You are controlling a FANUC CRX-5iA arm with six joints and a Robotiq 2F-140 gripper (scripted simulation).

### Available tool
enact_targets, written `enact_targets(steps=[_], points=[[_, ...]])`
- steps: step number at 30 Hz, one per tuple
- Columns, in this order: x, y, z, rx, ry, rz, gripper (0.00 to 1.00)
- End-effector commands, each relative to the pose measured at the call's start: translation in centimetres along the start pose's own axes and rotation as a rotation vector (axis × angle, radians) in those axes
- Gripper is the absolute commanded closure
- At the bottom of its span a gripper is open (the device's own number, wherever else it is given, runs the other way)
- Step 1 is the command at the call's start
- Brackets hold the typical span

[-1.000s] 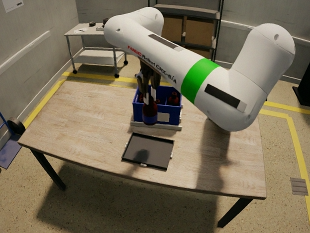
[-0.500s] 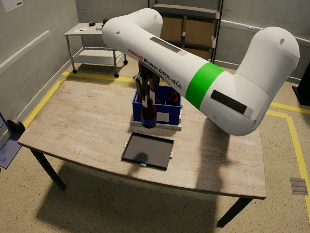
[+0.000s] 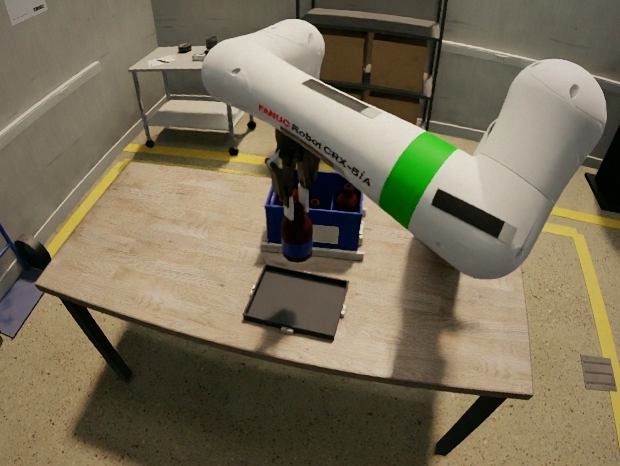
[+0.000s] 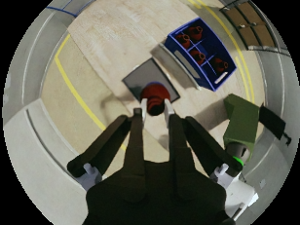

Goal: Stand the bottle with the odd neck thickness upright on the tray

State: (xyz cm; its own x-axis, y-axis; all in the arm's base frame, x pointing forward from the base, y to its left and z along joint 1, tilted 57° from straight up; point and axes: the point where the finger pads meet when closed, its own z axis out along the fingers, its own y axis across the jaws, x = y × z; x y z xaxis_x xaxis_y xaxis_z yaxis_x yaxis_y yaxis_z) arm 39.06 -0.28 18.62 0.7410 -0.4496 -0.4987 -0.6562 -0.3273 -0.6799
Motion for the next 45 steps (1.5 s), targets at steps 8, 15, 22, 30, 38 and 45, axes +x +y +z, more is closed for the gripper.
enact_targets(steps=[8,15,22,30,38,45], points=[[-0.5,-0.5,-0.1,0.0,0.001,0.0,0.9],[-0.7,-0.9,-0.1,0.0,0.001,0.0,0.9],[-0.9,-1.1,-0.1,0.0,0.001,0.0,0.9],[-1.0,-1.2,-0.1,0.0,0.001,0.0,0.9],[-1.1,-1.2,-0.1,0.0,0.001,0.0,0.9],[-1.1,-1.2,-0.1,0.0,0.001,0.0,0.9]])
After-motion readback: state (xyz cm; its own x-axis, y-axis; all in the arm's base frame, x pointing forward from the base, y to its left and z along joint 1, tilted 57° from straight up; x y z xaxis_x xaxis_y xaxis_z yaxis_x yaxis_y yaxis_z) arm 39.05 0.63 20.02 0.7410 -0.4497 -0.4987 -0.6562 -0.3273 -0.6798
